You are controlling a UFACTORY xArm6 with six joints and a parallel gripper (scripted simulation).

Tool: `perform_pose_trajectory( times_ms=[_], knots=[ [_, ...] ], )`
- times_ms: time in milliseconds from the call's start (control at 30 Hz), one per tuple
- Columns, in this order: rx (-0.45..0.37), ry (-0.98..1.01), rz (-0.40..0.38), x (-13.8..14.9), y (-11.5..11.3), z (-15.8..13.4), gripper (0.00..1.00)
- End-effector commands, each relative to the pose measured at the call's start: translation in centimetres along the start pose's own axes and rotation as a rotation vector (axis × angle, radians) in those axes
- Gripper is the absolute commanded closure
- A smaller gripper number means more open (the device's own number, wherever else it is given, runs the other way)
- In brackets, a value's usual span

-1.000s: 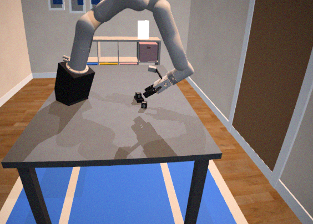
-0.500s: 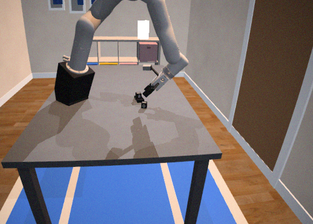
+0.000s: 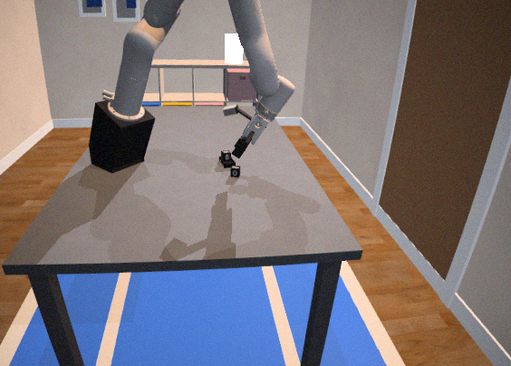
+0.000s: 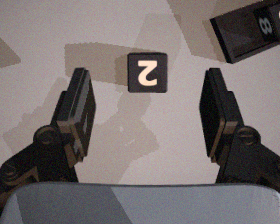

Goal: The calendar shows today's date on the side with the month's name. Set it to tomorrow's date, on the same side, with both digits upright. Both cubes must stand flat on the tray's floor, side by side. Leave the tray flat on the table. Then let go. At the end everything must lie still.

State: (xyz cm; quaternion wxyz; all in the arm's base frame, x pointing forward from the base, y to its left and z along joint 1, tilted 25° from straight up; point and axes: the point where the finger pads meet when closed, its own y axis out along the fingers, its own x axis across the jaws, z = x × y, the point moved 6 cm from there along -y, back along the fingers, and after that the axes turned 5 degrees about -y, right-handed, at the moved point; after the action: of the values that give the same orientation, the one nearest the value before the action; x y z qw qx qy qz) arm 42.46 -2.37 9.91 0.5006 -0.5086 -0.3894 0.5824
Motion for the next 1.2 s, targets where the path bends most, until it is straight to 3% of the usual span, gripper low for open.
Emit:
perform_pose_trajectory(
  times_ms=[0,167,433,833,1167],
  knots=[
    [-0.073,0.002,0.006,0.0,-0.1,0.4,0.29],
    [-0.103,0.005,0.015,-0.1,0.0,0.6,0.29],
    [-0.299,0.004,0.029,0.1,0.3,2.1,0.29],
    [-0.329,0.006,0.038,0.1,0.3,2.3,0.29],
    [-0.448,0.018,0.075,-0.3,0.4,2.5,0.29]
  ],
)
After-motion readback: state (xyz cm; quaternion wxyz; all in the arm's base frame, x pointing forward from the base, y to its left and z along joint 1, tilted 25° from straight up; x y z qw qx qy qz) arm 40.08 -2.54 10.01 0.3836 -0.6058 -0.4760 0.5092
